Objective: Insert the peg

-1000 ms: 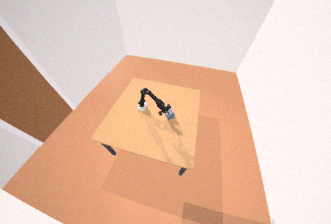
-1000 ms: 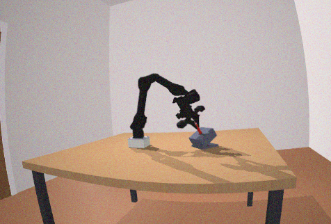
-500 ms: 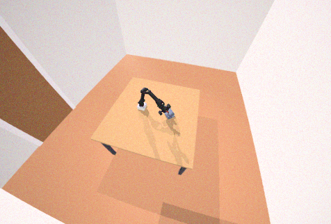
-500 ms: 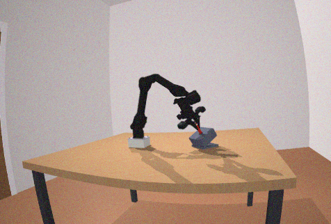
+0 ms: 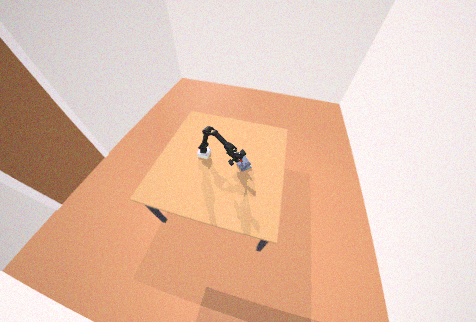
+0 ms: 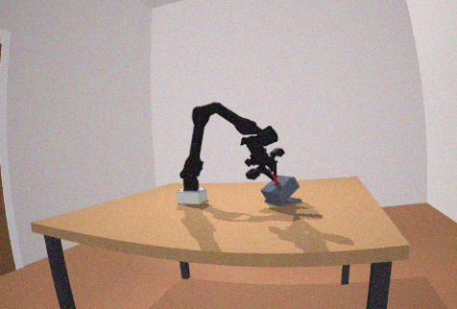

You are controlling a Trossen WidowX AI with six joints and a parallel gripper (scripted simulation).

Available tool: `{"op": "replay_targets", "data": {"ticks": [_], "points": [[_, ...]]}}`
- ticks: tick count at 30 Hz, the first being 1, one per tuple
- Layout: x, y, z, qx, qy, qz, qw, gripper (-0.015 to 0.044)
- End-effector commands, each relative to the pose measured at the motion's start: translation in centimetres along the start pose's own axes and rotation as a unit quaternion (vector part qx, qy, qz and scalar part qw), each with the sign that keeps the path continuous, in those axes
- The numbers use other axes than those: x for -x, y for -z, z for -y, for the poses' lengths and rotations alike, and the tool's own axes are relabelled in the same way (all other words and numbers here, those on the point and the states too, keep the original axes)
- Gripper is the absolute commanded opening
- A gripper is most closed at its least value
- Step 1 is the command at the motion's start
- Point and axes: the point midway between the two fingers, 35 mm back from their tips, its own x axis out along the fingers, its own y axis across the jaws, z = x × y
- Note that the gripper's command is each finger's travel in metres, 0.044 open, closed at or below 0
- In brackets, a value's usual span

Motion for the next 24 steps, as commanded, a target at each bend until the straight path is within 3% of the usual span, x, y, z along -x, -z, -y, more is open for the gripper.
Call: {"op": "replay_targets", "data": {"ticks": [1, 24], "points": [[-0.22, 0.01, -0.04, -0.002, -0.001, -0.001, 1.0, 0.0], [-0.67, -0.01, -0.13, 0.0, 0.0, 0.0, 1.0, 0.0]]}}
